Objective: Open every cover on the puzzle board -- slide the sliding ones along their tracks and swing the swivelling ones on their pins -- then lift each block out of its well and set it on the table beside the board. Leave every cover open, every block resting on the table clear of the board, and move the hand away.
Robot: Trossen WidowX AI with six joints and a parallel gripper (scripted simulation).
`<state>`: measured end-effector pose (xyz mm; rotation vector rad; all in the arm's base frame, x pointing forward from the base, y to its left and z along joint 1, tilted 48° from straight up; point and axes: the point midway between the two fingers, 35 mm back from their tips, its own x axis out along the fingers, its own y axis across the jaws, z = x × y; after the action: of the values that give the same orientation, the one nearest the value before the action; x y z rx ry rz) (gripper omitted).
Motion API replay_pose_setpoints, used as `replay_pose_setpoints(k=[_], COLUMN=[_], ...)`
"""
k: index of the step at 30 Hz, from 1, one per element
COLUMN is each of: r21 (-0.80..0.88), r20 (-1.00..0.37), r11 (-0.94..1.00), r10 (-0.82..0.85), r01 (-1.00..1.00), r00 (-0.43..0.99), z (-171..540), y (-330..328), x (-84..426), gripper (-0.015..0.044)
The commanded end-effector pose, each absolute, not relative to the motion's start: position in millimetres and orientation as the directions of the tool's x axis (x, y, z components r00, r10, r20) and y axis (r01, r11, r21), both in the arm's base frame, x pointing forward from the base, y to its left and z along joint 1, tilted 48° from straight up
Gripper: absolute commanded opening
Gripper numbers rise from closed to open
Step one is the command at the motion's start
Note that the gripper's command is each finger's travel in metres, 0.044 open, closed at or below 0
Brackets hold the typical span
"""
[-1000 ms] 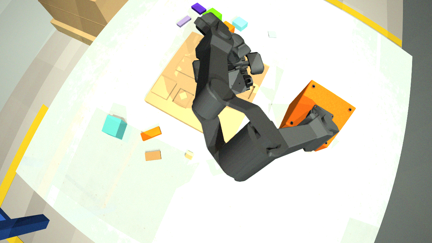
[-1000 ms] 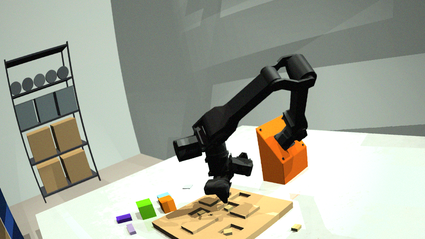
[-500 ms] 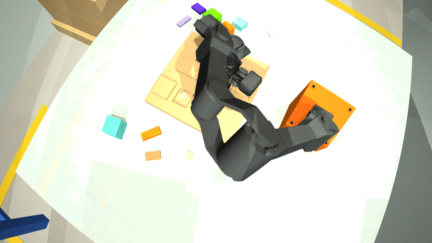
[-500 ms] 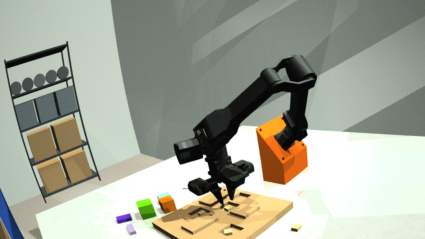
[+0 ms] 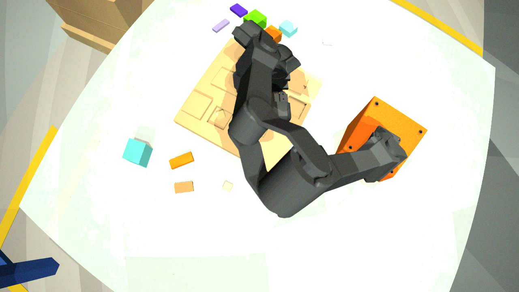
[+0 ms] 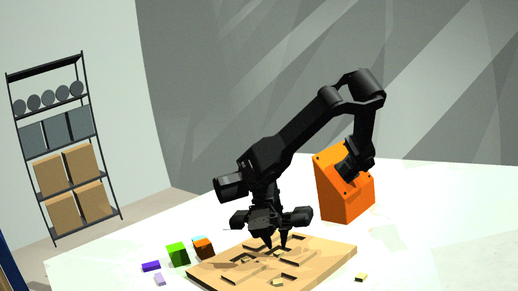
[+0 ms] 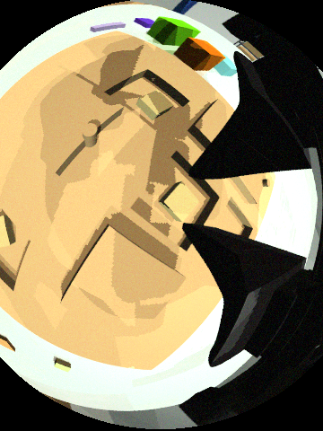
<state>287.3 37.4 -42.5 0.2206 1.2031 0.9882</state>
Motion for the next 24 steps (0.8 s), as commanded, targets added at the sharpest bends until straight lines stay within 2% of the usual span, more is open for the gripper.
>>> replay_pose_setpoints(k=[1, 24], r21=[0.744, 0.744], r20=[-0.667, -0.667], r11=[0.664, 0.664], r10=[0.744, 0.745], r01=[0.077, 0.077], r00=[0.024, 0.023], z=[-44.8, -52.0], y=[42.4, 50.6], x=[287.6, 287.8], gripper=[0.0144, 0.0144])
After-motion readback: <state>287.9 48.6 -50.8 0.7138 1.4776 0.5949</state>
